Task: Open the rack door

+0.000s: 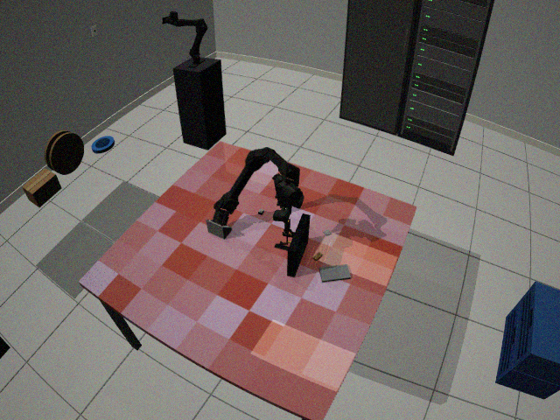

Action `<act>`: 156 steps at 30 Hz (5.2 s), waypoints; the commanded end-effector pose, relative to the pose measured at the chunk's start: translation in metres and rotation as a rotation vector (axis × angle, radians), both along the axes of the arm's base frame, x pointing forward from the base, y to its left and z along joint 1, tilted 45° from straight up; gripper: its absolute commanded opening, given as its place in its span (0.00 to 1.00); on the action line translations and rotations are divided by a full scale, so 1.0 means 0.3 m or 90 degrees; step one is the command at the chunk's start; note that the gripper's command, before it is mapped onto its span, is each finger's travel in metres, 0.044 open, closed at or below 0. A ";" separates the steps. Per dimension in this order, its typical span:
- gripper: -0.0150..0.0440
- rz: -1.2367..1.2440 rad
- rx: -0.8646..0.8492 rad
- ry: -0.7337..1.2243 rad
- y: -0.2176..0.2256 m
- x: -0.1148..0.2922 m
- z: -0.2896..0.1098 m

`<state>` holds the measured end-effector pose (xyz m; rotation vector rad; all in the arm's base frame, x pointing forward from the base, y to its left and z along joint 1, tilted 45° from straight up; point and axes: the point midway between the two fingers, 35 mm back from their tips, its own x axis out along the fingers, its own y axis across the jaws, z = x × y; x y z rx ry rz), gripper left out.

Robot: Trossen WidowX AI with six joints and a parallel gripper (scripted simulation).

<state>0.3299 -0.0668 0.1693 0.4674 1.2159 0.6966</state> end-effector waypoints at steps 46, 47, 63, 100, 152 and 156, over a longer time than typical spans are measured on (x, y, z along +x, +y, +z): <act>0.38 0.045 -0.007 0.100 0.134 0.018 -0.140; 0.37 0.045 -0.007 0.100 0.134 0.018 -0.140; 0.28 0.121 -0.019 0.023 0.134 0.018 -0.140; 0.28 0.878 -0.131 -0.787 0.134 0.018 -0.140; 0.74 0.379 -0.057 -0.243 0.134 0.018 -0.140; 0.74 0.292 -0.044 -0.153 0.134 0.018 -0.140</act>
